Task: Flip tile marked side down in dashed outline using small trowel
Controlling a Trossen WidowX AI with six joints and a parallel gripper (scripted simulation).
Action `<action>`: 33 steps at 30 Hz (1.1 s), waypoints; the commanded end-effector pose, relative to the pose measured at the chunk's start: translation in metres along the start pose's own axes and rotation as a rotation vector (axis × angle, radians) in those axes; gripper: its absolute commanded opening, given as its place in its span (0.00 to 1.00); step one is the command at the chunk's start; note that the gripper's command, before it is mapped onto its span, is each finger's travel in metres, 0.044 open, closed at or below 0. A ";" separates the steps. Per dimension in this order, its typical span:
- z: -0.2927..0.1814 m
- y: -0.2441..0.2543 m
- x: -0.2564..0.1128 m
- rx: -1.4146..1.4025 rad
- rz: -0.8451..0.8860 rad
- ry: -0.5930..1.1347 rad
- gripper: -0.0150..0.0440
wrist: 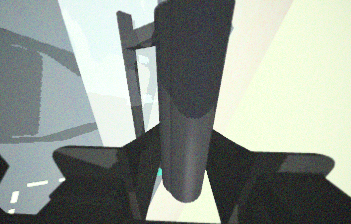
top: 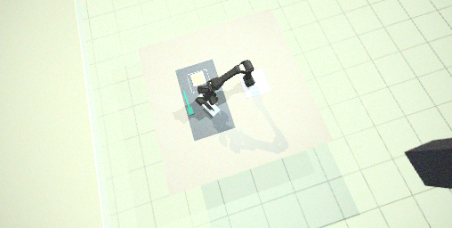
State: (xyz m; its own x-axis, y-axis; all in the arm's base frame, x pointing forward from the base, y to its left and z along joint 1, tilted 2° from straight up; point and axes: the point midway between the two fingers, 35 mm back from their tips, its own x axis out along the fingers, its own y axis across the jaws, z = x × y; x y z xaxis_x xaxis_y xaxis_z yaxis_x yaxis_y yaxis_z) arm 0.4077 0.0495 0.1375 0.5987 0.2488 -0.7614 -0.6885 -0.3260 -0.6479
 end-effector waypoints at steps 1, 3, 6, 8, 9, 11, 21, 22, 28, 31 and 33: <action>0.010 -0.007 0.007 -0.091 0.008 -0.088 0.25; 0.016 -0.007 0.010 -0.134 0.016 -0.132 0.25; 0.024 -0.007 0.015 -0.199 0.024 -0.198 0.25; 0.029 -0.008 0.018 -0.242 0.026 -0.242 0.25; 0.032 -0.008 0.020 -0.263 0.026 -0.264 0.25; 0.037 -0.009 0.022 -0.308 0.023 -0.308 0.25; 0.063 -0.015 0.033 -0.534 -0.038 -0.537 0.25; 0.066 -0.015 0.034 -0.554 -0.048 -0.560 0.25; 0.080 -0.020 0.038 -0.669 -0.125 -0.687 0.25; 0.087 -0.022 0.039 -0.720 -0.172 -0.746 0.25; 0.090 -0.024 0.040 -0.749 -0.203 -0.778 0.25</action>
State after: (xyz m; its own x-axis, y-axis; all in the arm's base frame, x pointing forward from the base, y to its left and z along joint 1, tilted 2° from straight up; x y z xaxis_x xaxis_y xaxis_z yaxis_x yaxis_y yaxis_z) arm 0.4096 0.1421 0.1166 0.1054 0.7430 -0.6609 -0.0967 -0.6538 -0.7504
